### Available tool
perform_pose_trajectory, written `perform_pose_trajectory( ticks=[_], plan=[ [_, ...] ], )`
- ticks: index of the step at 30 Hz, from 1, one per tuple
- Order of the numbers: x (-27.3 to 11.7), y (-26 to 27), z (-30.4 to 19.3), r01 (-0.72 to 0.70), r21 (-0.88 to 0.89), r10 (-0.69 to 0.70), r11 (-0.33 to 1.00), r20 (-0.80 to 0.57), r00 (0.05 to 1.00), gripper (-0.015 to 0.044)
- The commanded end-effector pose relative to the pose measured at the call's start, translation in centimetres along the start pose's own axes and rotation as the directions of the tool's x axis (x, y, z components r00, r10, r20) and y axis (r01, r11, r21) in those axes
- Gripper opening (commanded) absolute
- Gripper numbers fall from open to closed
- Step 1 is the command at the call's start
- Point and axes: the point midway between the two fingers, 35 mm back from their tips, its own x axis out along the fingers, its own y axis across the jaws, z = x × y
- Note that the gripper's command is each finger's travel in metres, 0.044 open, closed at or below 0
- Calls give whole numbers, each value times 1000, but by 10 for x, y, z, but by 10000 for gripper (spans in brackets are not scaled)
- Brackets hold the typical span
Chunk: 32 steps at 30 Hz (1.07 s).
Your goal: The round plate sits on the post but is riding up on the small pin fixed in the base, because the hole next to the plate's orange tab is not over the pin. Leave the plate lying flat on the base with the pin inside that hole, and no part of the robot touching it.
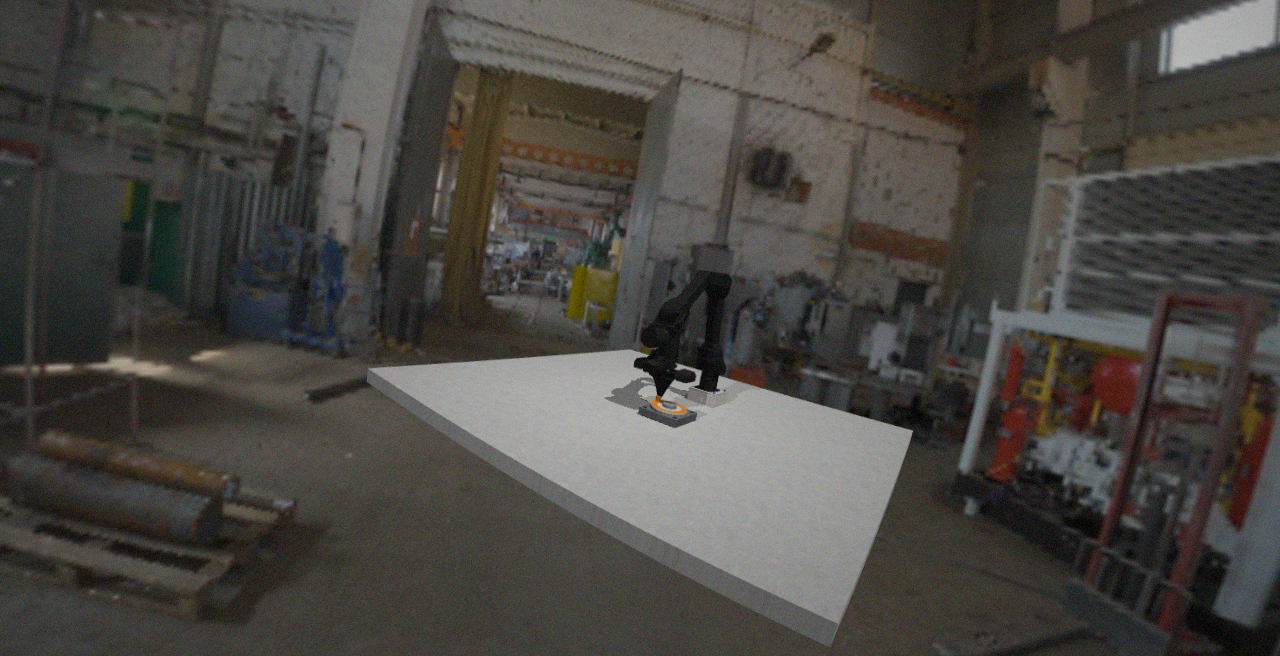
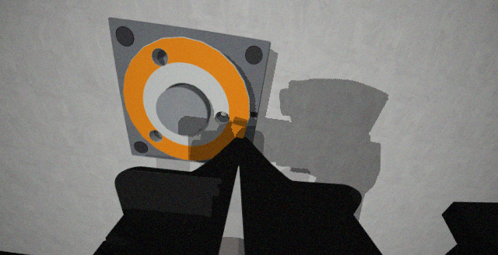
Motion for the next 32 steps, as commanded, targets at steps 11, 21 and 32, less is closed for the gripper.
perform_pose_trajectory(
  ticks=[11,21,32],
  plan=[
    [-32,-1,4,3,-5,-3,1000,8,1000,0],
    [-40,0,1,0,-5,0,1000,7,1000,0],
    [-40,0,1,0,-5,0,1000,7,1000,0]
  ],
)
